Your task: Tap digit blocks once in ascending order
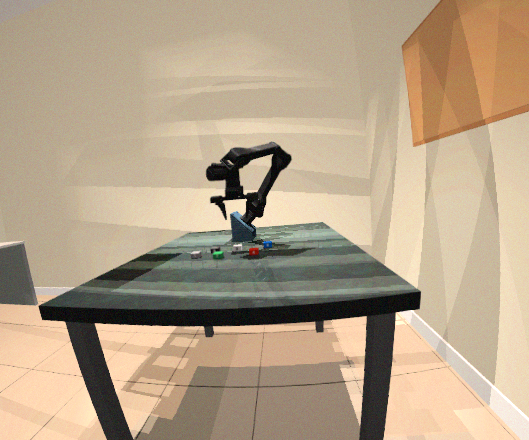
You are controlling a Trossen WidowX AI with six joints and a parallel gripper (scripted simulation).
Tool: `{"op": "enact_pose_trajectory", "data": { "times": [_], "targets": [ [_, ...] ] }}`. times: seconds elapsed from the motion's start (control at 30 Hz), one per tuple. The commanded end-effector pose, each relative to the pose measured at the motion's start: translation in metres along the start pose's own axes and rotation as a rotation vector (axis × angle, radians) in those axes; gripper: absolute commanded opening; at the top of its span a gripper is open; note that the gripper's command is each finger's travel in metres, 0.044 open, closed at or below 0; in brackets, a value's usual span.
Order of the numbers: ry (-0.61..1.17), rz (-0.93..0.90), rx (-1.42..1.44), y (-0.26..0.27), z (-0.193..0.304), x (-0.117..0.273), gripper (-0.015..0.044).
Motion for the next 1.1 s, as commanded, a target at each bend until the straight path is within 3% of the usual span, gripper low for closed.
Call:
{"op": "enact_pose_trajectory", "data": {
  "times": [0.0,0.17,0.4,1.07],
  "targets": [
    [-0.003,-0.002,-0.004,0.001,0.0,0.0,0.04],
    [-0.002,-0.001,-0.004,0.011,-0.003,0.001,0.04],
    [-0.003,-0.006,-0.005,0.105,-0.007,0.001,0.04],
    [-0.003,-0.007,-0.005,0.107,-0.007,0.001,0.04]
  ]
}}
Point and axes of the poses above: the point midway between the two fingers, 35 mm back from their tips, its own x axis back along the fingers, its own y axis across the jaws, z = x × y, the point moved 2 cm from there along x, back along the fingers, and after that the axes turned 10 degrees about x, right-handed, at the moved point
